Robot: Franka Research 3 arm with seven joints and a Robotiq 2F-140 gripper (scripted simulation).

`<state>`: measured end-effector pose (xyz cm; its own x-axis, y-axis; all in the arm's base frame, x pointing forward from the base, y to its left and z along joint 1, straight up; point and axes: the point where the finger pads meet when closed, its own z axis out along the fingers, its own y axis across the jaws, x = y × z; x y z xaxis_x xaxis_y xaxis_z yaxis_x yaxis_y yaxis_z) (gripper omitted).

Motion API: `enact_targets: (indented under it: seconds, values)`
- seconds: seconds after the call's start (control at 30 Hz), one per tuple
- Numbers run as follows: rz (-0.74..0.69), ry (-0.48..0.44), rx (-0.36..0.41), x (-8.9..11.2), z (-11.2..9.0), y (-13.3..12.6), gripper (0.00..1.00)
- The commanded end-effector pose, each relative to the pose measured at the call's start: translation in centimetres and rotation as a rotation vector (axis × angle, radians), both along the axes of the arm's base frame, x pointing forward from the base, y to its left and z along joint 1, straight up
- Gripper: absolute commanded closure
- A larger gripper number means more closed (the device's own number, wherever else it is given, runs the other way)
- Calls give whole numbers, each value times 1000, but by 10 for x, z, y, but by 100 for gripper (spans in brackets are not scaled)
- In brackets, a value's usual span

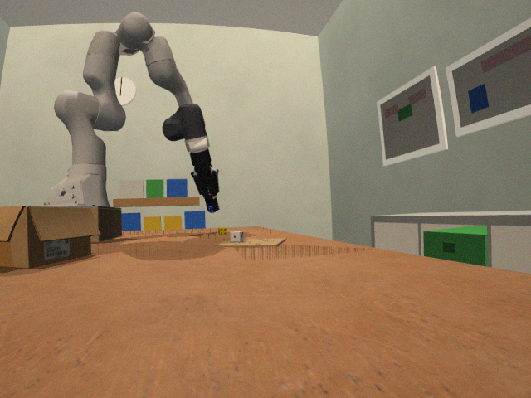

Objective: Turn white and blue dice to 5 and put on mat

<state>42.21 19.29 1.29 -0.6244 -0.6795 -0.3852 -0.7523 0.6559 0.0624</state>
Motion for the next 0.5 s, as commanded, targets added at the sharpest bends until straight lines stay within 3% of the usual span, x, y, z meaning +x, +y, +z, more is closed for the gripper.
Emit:
enact_targets:
  seconds: [0.0,0.47]
  values:
    - [89,-133,67,2,0,-4,79]
    - [87,-196,147,1,0,-6,79]
